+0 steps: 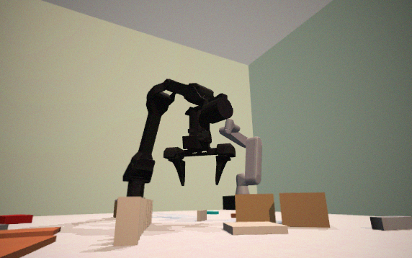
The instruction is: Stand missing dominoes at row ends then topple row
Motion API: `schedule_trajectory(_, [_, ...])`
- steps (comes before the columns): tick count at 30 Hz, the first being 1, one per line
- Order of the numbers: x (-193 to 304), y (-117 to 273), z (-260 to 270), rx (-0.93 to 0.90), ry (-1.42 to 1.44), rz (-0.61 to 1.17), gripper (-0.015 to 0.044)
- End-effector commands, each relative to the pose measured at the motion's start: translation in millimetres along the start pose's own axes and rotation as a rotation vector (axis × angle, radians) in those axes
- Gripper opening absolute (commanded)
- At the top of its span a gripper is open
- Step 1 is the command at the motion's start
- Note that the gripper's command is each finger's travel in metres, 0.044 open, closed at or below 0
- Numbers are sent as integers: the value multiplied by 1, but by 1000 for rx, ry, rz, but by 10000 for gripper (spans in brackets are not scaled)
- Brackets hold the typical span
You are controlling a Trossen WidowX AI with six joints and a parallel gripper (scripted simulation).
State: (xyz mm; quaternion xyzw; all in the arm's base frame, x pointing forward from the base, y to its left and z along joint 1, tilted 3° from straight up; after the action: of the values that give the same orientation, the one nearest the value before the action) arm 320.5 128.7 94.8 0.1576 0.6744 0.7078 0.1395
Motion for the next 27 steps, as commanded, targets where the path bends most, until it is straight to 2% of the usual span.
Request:
schedule_trajectory(1, [-1, -4, 0, -1, -25, 0, 440])
schedule_trajectory(8, [-1, -65, 0, -1, -25, 1, 440])
schedule_trajectory(27, [-1, -82, -1, -1, -25, 1, 440])
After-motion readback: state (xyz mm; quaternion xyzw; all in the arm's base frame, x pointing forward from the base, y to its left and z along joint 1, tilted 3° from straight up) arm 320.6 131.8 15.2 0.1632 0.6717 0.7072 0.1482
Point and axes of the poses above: the point midway between the two fingers, 35 mm back from their tips, its own y axis back along the fingers, its own z axis across the jaws, x = y × z, the point moved 3 cm from there along y, back along the fingers, and after that the axes turned 12 degrees about y, right-handed, at the moved point
